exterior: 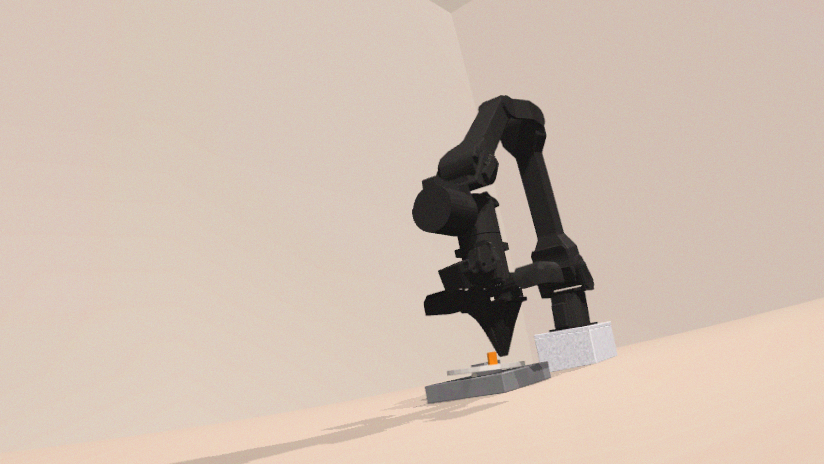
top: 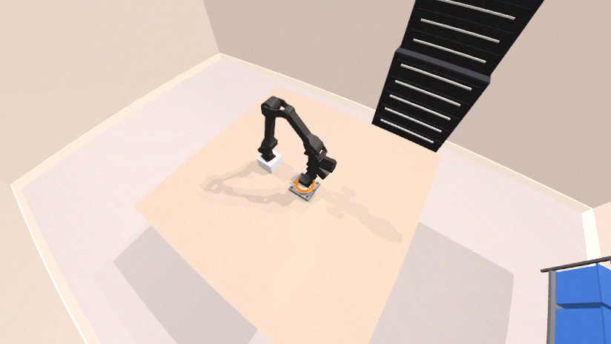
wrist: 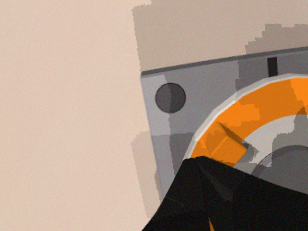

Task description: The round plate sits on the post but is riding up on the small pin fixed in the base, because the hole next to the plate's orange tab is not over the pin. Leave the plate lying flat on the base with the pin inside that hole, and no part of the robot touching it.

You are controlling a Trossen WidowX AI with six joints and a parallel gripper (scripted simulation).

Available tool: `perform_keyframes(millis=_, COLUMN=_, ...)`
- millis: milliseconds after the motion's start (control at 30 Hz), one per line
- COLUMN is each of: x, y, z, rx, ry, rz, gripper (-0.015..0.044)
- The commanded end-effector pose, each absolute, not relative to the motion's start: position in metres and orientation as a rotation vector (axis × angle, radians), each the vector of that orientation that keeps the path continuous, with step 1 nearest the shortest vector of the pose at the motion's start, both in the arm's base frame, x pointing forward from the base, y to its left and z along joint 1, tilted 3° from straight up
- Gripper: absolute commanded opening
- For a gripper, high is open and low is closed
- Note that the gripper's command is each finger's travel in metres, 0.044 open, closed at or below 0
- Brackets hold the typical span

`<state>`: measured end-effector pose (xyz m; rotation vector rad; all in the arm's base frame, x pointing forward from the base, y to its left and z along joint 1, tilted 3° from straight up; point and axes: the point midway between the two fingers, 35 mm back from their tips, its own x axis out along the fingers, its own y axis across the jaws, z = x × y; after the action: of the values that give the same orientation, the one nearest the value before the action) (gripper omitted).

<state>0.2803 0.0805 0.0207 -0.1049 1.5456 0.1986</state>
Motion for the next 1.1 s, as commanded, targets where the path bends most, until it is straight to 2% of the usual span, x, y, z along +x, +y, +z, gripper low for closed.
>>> perform_keyframes(millis=0, x=0.288, y=0.078, z=0.021, rx=-0.107, ry=1.547, rz=0.2, gripper=0.0)
perform_keyframes(millis=1067, x=0.312, y=0.053, z=0.022, rx=-0.108, ry=1.545, rz=0.198, gripper=0.0)
